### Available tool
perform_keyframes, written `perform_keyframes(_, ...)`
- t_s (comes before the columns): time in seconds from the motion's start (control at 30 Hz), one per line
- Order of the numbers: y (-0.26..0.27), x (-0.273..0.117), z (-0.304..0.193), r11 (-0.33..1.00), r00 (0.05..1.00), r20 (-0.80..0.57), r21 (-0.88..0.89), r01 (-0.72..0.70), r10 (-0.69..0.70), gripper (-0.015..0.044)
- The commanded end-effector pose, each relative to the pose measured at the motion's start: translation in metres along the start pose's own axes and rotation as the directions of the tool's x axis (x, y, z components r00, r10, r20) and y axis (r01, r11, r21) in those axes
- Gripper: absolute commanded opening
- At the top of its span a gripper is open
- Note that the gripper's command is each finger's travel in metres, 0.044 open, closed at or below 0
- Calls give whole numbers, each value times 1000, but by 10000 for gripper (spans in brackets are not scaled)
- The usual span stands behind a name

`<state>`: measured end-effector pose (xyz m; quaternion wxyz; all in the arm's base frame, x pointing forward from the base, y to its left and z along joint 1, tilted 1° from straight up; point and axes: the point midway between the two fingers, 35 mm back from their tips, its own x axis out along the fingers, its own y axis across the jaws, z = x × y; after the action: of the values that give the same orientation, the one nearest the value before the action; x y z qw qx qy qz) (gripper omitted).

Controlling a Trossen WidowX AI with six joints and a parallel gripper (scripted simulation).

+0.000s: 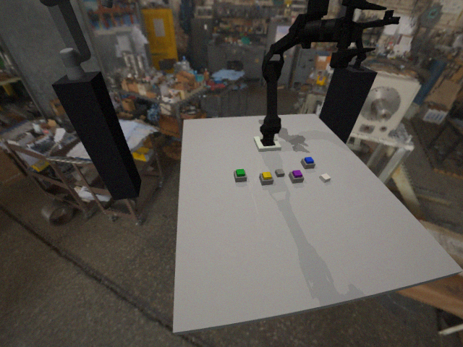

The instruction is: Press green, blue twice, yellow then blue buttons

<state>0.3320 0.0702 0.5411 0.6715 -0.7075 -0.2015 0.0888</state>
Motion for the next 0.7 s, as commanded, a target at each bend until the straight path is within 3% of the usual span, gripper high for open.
perform_keyframes(0.0,63,8,-46,966,970,-129,189,-179,205,400)
perform_keyframes(0.17,162,-14,-114,786,806,-283,528,-322,520,400)
perform_keyframes(0.3,237,-59,-158,564,582,-331,778,-277,743,400)
perform_keyframes(0.5,333,-167,-188,203,154,-210,977,60,965,400)
perform_keyframes(0.6,368,-233,-182,59,-65,-41,946,319,997,400)
perform_keyframes(0.67,379,-262,-174,16,-149,55,899,437,987,400)
